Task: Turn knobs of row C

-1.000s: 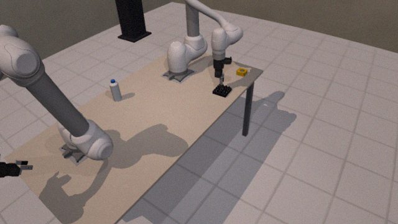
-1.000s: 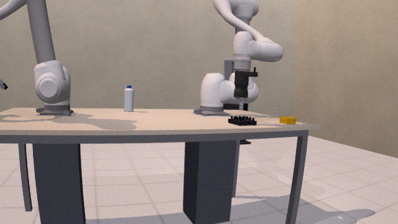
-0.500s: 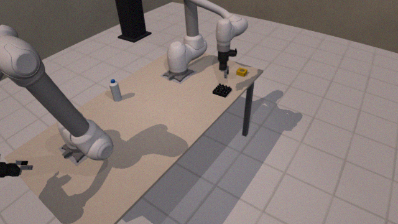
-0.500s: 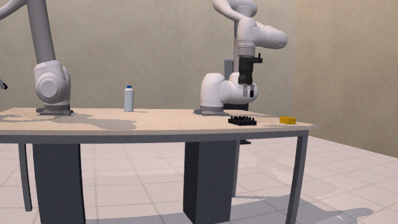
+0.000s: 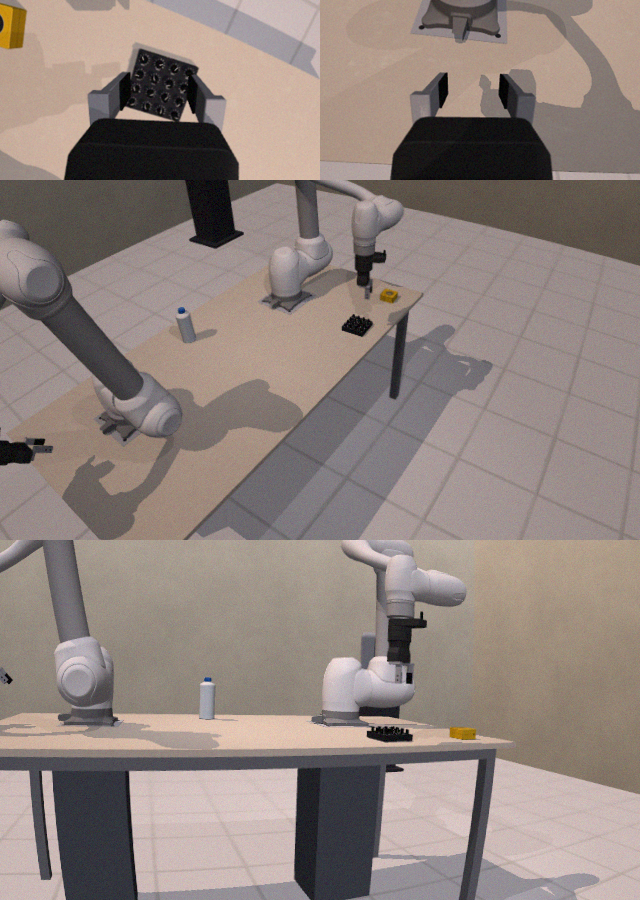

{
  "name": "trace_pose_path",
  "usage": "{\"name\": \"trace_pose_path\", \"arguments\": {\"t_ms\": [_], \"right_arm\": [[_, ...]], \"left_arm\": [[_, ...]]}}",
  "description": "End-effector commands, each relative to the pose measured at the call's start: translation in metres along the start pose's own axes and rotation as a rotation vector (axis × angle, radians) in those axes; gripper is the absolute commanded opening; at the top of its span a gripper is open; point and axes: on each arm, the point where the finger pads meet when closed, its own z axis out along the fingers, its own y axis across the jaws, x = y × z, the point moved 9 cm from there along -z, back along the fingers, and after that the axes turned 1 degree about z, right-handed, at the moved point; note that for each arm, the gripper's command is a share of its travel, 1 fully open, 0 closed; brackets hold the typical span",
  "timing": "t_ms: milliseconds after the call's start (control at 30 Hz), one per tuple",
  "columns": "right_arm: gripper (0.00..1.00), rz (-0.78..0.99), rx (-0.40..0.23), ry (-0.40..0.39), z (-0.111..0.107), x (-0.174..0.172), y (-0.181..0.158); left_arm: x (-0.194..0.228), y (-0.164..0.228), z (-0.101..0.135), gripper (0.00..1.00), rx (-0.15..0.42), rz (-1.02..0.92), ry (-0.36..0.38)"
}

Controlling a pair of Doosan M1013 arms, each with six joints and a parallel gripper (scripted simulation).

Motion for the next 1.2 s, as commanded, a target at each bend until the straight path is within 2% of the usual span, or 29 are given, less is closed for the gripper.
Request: {"name": "trace_pose_path", "arguments": {"t_ms": [0, 1167], "right_arm": [[1.0, 0.0, 0.0, -0.001, -0.0004, 0.0001, 0.0001], [1.0, 0.0, 0.0, -0.001, -0.0004, 0.0001, 0.0001]], "left_arm": [[0.0004, 0.0001, -0.0007, 1.0, 0.0, 0.0, 0.001], [-0.0037, -0.0011, -0.0007, 1.0, 0.0, 0.0, 0.001]]}}
